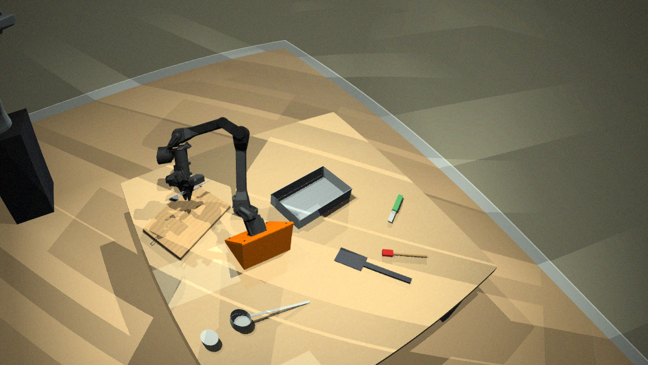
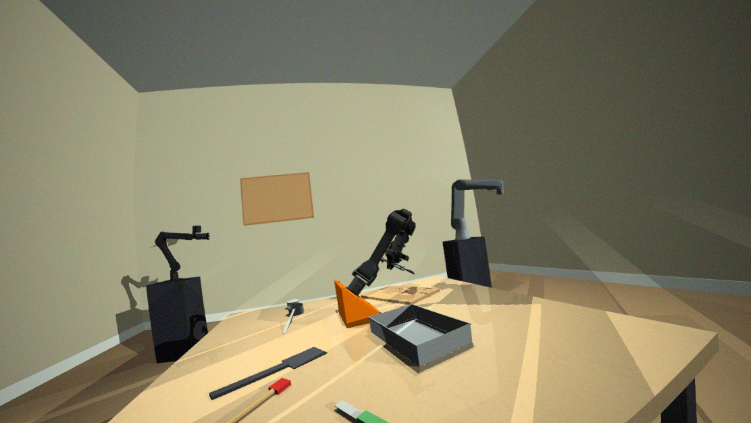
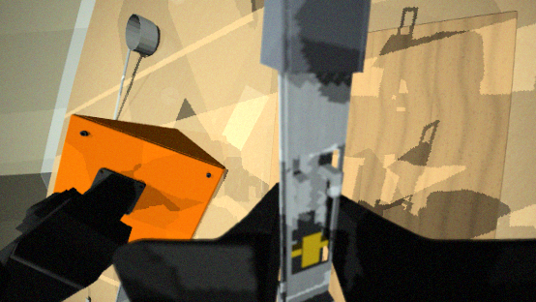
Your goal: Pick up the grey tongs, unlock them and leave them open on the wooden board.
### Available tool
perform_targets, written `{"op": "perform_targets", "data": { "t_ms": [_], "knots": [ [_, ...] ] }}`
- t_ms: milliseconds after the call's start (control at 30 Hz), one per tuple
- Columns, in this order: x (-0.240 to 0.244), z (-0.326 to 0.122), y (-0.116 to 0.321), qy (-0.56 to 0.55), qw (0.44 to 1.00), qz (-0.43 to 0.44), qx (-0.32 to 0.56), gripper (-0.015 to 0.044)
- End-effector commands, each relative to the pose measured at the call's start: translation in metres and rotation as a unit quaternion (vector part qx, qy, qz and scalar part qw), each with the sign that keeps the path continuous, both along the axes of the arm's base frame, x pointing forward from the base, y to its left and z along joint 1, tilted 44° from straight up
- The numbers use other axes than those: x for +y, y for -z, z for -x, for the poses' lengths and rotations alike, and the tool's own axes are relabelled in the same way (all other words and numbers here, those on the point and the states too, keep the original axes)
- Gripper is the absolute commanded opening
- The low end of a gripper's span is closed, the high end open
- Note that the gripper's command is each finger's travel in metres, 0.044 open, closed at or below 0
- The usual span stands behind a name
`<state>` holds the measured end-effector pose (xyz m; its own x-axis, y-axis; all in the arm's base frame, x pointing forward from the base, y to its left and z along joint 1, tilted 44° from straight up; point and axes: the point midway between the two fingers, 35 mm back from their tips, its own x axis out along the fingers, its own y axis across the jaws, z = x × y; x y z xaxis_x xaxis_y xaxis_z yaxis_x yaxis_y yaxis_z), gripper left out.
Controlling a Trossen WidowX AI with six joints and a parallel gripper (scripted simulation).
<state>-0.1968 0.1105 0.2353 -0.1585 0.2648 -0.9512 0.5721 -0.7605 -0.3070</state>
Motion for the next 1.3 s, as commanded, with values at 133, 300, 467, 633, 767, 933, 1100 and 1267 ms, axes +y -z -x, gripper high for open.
{"op": "perform_targets", "data": {
  "t_ms": [133,300,467,633,767,933,1100,1267],
  "knots": [
    [0.003,0.007,-0.007,0.028,0.997,-0.072,-0.025,-0.015],
    [0.004,0.013,-0.013,0.042,0.991,-0.121,-0.031,-0.015],
    [0.004,0.02,-0.021,0.053,0.983,-0.173,-0.029,-0.015],
    [0.003,0.024,-0.026,0.057,0.978,-0.2,-0.024,-0.015],
    [0.003,0.024,-0.026,0.057,0.978,-0.2,-0.024,-0.015],
    [0.004,0.025,-0.025,0.057,0.978,-0.2,-0.024,-0.015],
    [0.008,0.027,-0.02,0.057,0.978,-0.201,-0.022,-0.015],
    [0.013,0.029,-0.014,0.057,0.977,-0.203,-0.02,-0.015]
  ]
}}
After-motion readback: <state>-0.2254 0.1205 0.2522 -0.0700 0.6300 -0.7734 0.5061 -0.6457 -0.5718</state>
